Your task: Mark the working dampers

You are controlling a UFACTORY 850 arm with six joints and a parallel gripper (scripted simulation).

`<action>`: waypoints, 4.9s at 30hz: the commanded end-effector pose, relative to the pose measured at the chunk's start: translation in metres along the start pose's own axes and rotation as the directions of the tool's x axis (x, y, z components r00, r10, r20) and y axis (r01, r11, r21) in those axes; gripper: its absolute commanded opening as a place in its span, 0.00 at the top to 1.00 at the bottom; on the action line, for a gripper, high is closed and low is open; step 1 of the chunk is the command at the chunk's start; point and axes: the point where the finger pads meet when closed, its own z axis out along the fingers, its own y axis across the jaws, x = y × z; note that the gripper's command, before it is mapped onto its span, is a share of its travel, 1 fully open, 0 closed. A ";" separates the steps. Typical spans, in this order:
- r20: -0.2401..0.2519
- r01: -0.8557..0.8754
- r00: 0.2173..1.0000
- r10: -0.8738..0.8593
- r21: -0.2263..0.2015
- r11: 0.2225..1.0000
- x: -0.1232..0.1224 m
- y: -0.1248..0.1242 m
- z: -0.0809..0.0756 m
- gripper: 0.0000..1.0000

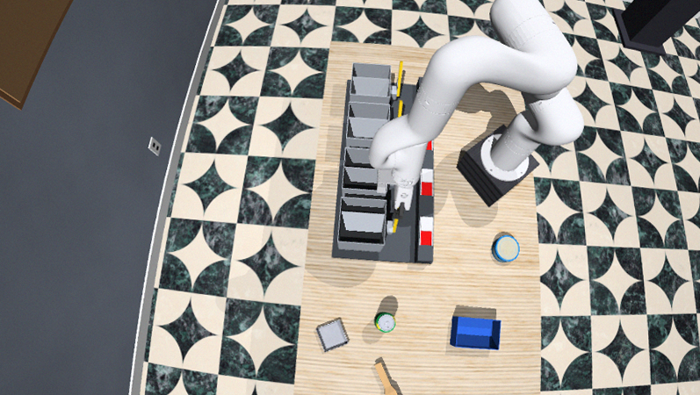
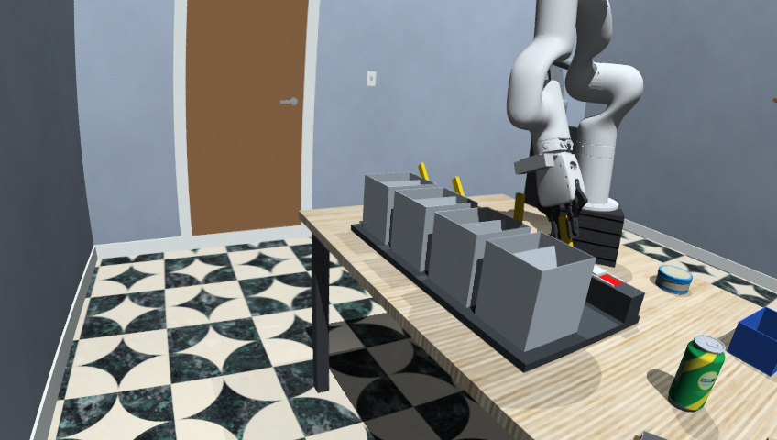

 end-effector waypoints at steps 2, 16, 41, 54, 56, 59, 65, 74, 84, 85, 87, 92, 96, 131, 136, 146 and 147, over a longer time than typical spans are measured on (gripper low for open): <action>-0.002 0.001 1.000 -0.001 0.001 1.000 0.001 -0.001 0.002 0.61; -0.002 0.001 1.000 -0.001 0.001 1.000 0.001 -0.001 0.003 0.61; -0.002 0.001 1.000 -0.001 0.001 1.000 0.001 -0.001 0.003 0.81; -0.002 0.001 1.000 -0.001 0.001 1.000 0.001 -0.001 0.003 0.81; -0.002 0.001 1.000 -0.001 0.001 1.000 0.001 -0.001 0.003 0.81; -0.002 0.001 1.000 -0.001 -0.002 1.000 0.001 -0.001 0.003 0.81; -0.002 0.001 1.000 -0.001 -0.020 1.000 0.001 -0.003 0.003 0.81; -0.002 0.001 1.000 -0.001 -0.064 0.998 0.001 -0.007 0.003 0.81; -0.002 0.000 1.000 -0.001 -0.133 0.991 0.001 -0.014 0.004 0.81; -0.002 0.000 1.000 -0.001 -0.133 0.991 0.001 -0.014 0.004 0.81; -0.002 0.000 1.000 -0.001 -0.147 0.989 0.001 -0.015 0.004 0.81; -0.002 0.000 1.000 -0.001 -0.180 0.984 0.001 -0.019 0.004 0.81; -0.002 0.000 1.000 -0.001 -0.203 0.979 0.001 -0.021 0.005 0.81; -0.002 0.000 1.000 -0.001 -0.338 0.941 0.001 -0.035 0.009 0.81; -0.002 0.000 1.000 -0.001 -0.348 0.937 0.001 -0.036 0.009 0.81; -0.002 0.000 1.000 -0.001 -0.370 0.929 0.001 -0.038 0.010 0.81; -0.002 0.000 1.000 -0.001 -0.371 0.929 0.001 -0.038 0.010 0.81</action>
